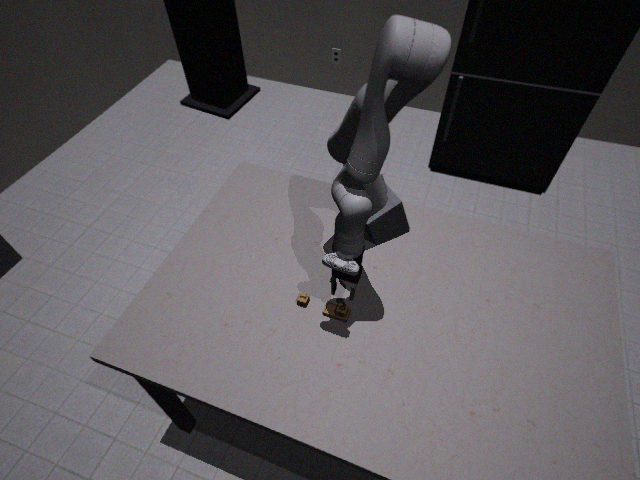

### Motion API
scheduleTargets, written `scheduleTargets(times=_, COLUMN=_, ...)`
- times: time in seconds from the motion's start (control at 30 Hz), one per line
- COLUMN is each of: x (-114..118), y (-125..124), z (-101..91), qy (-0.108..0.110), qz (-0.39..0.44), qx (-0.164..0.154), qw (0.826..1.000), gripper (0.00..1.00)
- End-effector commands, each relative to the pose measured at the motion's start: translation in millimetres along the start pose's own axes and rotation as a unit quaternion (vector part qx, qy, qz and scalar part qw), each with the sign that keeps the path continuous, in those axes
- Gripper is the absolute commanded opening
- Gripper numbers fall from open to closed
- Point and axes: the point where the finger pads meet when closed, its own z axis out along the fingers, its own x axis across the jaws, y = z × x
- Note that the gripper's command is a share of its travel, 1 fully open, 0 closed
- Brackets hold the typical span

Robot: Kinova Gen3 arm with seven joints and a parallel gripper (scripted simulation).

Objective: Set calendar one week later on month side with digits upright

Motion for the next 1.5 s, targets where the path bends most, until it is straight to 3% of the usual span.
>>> scheduleTargets(times=0.0, x=0, y=0, z=-0.3, qy=0.000, qz=0.000, qx=0.000, qw=1.000, gripper=1.00)
scheduleTargets(times=0.8, x=0, y=0, z=-0.1, qy=0.000, qz=0.004, qx=0.000, qw=1.000, gripper=1.00)
scheduleTargets(times=1.07, x=14, y=-2, z=2.8, qy=0.000, qz=0.086, qx=-0.003, qw=0.996, gripper=1.00)
scheduleTargets(times=1.2, x=28, y=-4, z=5.7, qy=0.000, qz=0.173, qx=-0.006, qw=0.985, gripper=1.00)
scheduleTargets(times=1.27, x=28, y=-4, z=5.7, qy=0.000, qz=0.173, qx=-0.006, qw=0.985, gripper=1.00)
scheduleTargets(times=1.47, x=56, y=-5, z=11.0, qy=0.001, qz=0.340, qx=-0.008, qw=0.940, gripper=1.00)
